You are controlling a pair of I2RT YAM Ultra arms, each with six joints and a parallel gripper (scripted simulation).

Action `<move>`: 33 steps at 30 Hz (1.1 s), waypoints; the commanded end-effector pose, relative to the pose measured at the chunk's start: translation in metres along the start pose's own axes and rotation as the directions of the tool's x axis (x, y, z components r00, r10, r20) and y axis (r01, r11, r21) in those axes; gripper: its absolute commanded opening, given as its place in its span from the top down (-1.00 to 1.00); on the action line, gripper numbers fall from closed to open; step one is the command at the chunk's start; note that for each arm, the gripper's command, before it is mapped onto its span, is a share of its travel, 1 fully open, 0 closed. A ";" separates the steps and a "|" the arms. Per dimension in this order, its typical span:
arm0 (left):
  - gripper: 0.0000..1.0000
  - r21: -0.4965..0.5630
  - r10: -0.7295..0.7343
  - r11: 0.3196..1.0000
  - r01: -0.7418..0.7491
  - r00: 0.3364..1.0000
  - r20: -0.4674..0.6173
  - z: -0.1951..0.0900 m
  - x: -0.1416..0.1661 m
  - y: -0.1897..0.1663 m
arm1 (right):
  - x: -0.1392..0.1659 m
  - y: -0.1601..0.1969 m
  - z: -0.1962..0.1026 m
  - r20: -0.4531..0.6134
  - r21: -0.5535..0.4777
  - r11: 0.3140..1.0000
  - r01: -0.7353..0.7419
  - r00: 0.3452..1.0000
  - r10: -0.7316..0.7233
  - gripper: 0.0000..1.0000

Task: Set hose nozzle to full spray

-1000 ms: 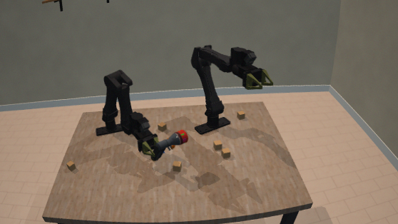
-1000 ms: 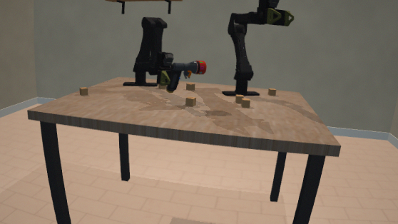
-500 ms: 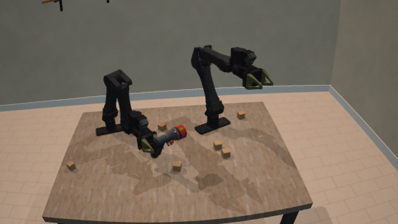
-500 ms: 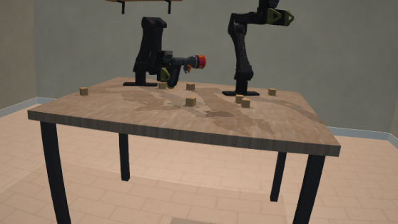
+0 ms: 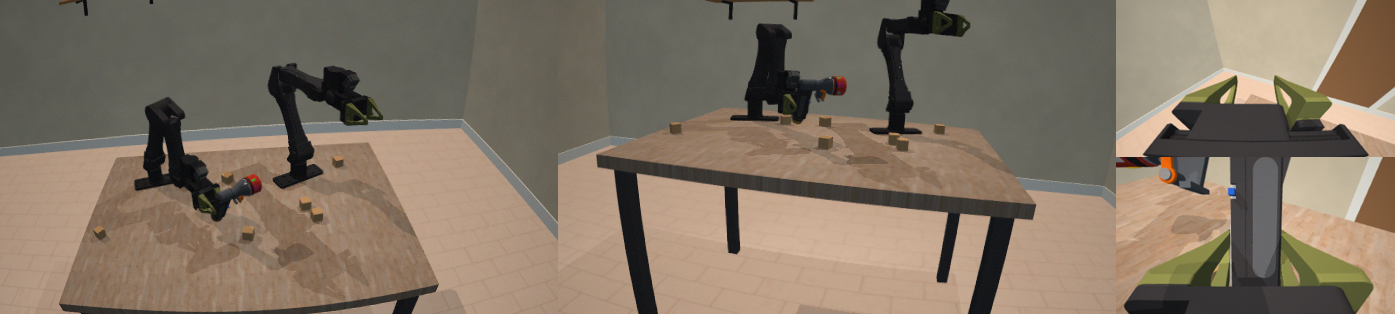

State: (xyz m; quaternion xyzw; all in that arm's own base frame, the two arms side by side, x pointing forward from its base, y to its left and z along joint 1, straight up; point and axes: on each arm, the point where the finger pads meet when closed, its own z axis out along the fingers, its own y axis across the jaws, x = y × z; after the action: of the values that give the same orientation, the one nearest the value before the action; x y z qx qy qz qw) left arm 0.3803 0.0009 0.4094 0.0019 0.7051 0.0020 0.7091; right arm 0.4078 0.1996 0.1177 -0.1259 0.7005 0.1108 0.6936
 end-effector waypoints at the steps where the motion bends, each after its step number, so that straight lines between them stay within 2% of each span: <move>1: -0.26 0.005 0.003 1.000 -0.003 0.999 0.040 -0.009 -0.021 -0.001 | -0.042 -0.004 -0.003 0.138 0.007 0.999 -0.041 0.990 0.040 0.29; 6: -0.26 0.005 0.003 1.000 -0.003 0.999 0.040 -0.009 -0.021 -0.001 | -0.038 -0.005 -0.006 0.124 0.009 0.999 -0.040 0.992 0.038 0.29; 9: -0.26 0.005 0.003 1.000 -0.003 0.999 0.040 -0.009 -0.021 -0.001 | -0.049 -0.004 0.000 0.156 0.009 0.999 -0.047 0.987 0.045 0.29; 33: -0.26 0.005 0.003 1.000 -0.003 0.999 0.040 -0.009 -0.021 -0.001 | -0.054 -0.006 0.003 0.170 0.012 0.999 -0.052 0.984 0.049 0.29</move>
State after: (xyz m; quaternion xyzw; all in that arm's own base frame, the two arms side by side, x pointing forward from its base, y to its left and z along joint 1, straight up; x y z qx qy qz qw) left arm 0.3803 0.0009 0.4094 0.0019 0.7051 0.0020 0.7091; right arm 0.4074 0.1993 0.1176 -0.1249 0.7007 0.1117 0.6935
